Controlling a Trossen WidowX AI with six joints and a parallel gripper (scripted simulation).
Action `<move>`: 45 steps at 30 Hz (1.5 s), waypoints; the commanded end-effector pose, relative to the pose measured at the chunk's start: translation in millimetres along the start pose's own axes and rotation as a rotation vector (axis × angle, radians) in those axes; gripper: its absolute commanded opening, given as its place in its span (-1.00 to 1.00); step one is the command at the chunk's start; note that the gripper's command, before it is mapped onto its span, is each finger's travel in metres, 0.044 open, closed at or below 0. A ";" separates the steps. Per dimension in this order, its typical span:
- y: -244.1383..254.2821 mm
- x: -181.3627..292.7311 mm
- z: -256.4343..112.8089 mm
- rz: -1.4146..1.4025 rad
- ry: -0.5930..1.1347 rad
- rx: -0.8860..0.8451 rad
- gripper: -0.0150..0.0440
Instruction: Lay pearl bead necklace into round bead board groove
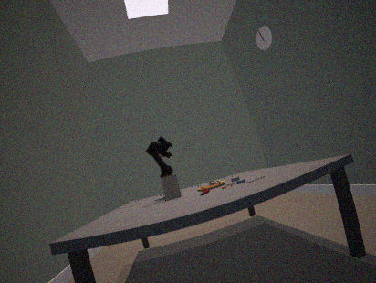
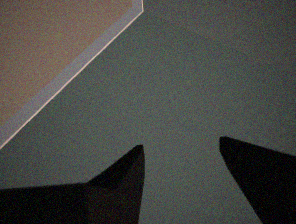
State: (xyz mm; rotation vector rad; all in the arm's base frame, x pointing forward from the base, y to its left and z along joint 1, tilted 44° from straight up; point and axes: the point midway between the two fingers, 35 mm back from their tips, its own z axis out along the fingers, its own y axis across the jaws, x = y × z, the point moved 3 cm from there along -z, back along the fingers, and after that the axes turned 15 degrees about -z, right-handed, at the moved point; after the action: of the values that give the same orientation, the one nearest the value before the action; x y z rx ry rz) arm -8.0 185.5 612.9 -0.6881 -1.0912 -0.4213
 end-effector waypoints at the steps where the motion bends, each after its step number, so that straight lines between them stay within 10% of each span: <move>1: 23.2 3.5 -2.3 0.068 0.029 -0.051 0.36; 45: 265.2 -23.4 -120.8 0.839 0.389 -0.627 0.36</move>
State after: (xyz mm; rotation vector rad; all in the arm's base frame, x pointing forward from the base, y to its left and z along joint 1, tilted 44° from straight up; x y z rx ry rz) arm 211.5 288.4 494.6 -1.4170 -0.2922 -0.1799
